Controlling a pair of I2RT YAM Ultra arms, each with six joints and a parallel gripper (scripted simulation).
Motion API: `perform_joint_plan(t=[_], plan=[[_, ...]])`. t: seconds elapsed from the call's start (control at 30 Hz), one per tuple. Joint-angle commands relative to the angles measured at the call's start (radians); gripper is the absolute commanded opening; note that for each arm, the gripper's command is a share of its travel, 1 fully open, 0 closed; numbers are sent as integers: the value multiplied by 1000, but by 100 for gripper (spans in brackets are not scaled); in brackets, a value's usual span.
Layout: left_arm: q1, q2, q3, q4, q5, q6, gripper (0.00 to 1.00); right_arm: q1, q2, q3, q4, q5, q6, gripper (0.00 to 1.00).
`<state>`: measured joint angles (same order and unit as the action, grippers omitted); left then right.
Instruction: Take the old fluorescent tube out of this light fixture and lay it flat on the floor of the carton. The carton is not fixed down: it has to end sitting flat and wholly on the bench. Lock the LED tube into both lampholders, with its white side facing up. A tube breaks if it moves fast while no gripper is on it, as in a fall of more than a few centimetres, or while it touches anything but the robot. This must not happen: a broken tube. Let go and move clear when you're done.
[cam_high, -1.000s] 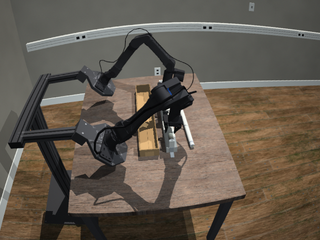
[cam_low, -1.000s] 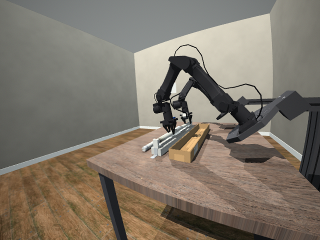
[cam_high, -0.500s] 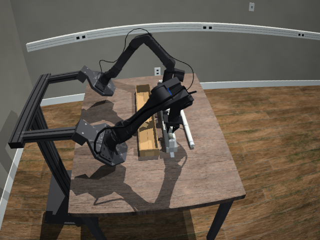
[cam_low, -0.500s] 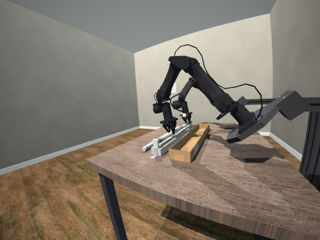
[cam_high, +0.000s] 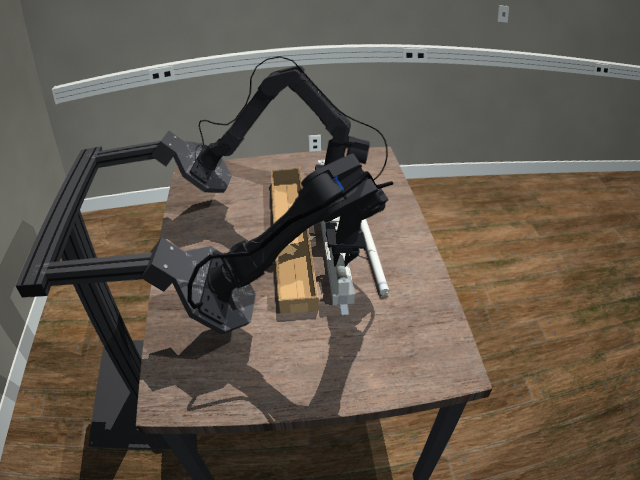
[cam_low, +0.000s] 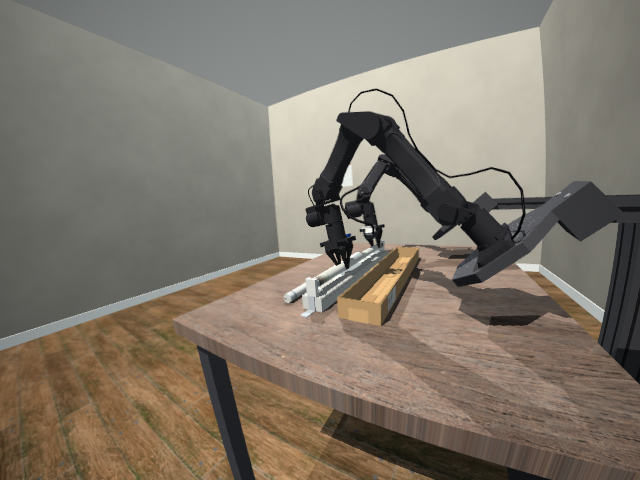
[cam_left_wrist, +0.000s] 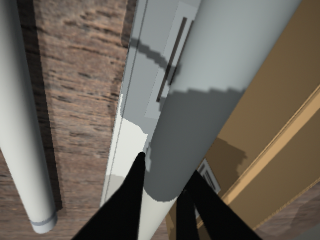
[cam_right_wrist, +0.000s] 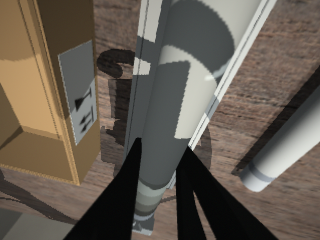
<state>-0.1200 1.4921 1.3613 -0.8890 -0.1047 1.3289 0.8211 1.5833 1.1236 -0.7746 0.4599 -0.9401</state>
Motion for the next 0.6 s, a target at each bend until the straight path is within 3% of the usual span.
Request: perform_joint_plan(t=[0.0,0.57], plan=[[-15,-41,28,14,13,11,11,22,-35,-13,15,-17,0,11],[-17,-45,-34,35,6,10,11,28,-41,-46,32,9,0,11]])
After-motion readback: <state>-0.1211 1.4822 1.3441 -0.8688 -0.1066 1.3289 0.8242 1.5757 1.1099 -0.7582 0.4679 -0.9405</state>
